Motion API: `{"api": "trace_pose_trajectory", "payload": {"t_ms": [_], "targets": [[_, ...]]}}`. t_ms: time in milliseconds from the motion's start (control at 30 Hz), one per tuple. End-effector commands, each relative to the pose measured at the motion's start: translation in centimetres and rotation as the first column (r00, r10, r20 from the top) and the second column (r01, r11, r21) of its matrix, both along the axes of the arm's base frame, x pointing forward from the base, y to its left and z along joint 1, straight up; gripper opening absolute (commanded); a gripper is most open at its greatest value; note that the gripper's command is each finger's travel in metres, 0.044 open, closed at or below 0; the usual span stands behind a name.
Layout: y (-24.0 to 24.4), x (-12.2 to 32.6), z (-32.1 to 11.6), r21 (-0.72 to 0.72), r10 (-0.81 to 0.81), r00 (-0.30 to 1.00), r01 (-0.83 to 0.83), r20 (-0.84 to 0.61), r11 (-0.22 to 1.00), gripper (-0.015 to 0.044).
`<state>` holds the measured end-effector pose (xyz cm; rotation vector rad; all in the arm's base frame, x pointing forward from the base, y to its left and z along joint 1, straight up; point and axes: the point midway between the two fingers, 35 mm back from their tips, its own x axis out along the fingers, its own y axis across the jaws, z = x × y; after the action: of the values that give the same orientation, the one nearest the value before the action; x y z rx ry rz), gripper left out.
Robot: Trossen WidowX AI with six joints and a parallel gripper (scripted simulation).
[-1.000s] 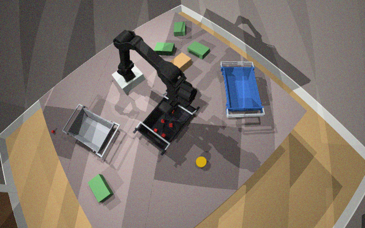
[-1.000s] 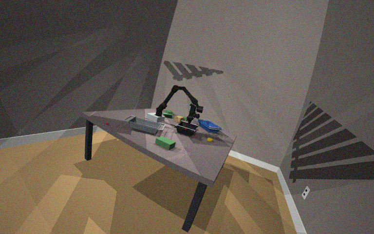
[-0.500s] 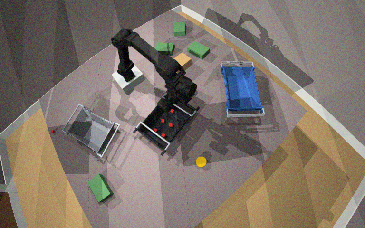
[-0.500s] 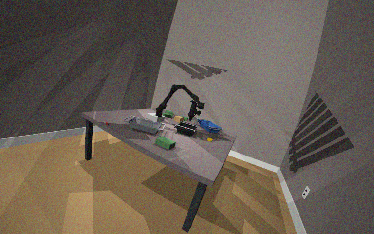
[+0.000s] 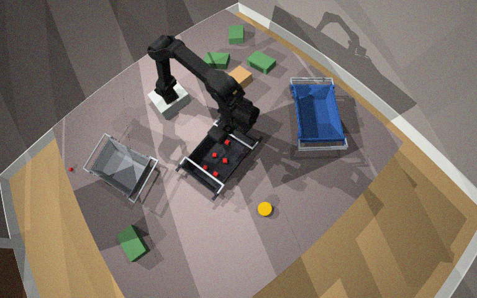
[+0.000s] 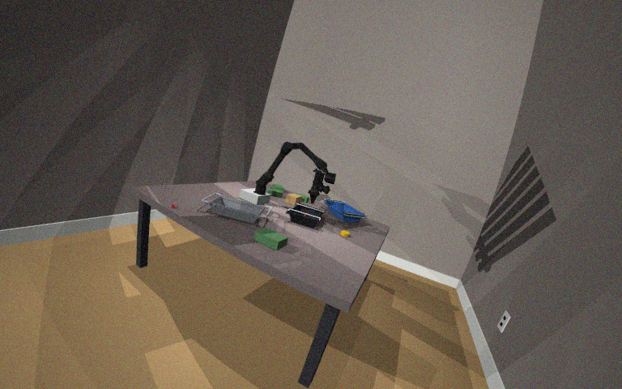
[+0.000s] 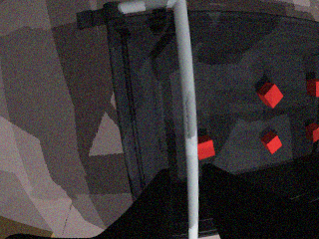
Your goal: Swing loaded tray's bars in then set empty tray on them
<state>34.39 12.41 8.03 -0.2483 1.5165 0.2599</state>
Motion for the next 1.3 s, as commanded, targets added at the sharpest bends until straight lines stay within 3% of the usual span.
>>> {"api": "trace_pose_trajectory", "payload": {"t_ms": [0, 100, 200, 1267], "targets": [[0.0, 0.02, -0.05, 0.0, 0.0, 1.0, 0.0, 0.0, 1.0, 0.008], [0.0, 0.02, -0.05, 0.0, 0.0, 1.0, 0.0, 0.0, 1.0, 0.008], [0.0, 0.02, -0.05, 0.0, 0.0, 1.0, 0.0, 0.0, 1.0, 0.0001], [0.0, 0.0, 0.0, 0.0, 0.0, 1.0, 0.0, 0.0, 1.0, 0.0]]}}
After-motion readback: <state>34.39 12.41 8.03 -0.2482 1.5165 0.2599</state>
